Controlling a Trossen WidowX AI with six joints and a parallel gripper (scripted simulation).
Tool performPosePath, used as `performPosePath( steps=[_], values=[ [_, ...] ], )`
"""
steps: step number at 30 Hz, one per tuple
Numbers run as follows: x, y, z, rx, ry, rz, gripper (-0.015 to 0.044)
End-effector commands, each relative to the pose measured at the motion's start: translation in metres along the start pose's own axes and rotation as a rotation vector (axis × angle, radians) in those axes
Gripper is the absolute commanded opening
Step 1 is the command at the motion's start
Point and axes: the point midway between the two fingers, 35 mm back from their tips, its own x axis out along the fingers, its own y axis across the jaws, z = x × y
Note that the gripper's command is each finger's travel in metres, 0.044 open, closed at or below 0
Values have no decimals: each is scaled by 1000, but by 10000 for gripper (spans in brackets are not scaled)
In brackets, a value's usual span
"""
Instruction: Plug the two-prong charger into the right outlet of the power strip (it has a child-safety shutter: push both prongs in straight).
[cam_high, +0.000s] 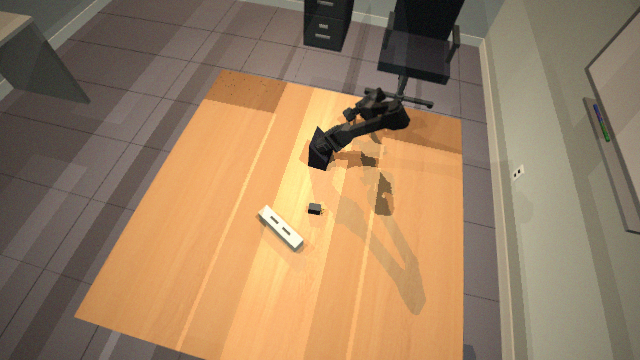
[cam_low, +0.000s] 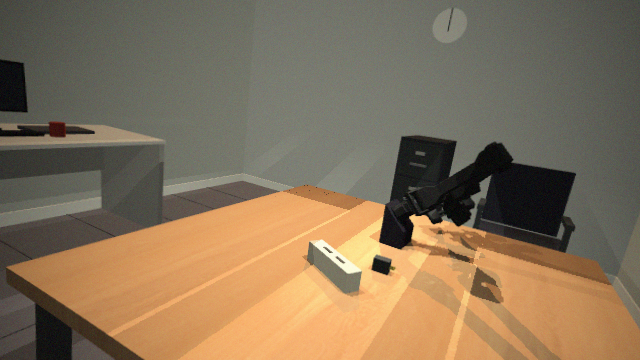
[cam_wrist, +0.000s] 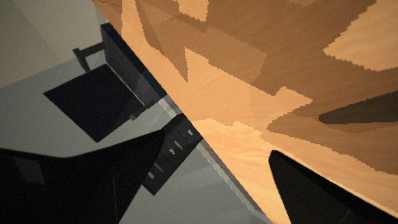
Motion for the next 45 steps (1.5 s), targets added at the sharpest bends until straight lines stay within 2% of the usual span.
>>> performPosePath(
  steps=[1,2,45],
  values=[
    [0,0,0,0,0,0,426],
    [0,1,1,-2,-1,1,440],
    [-6,72,86,-250,-166,111,440]
  ],
)
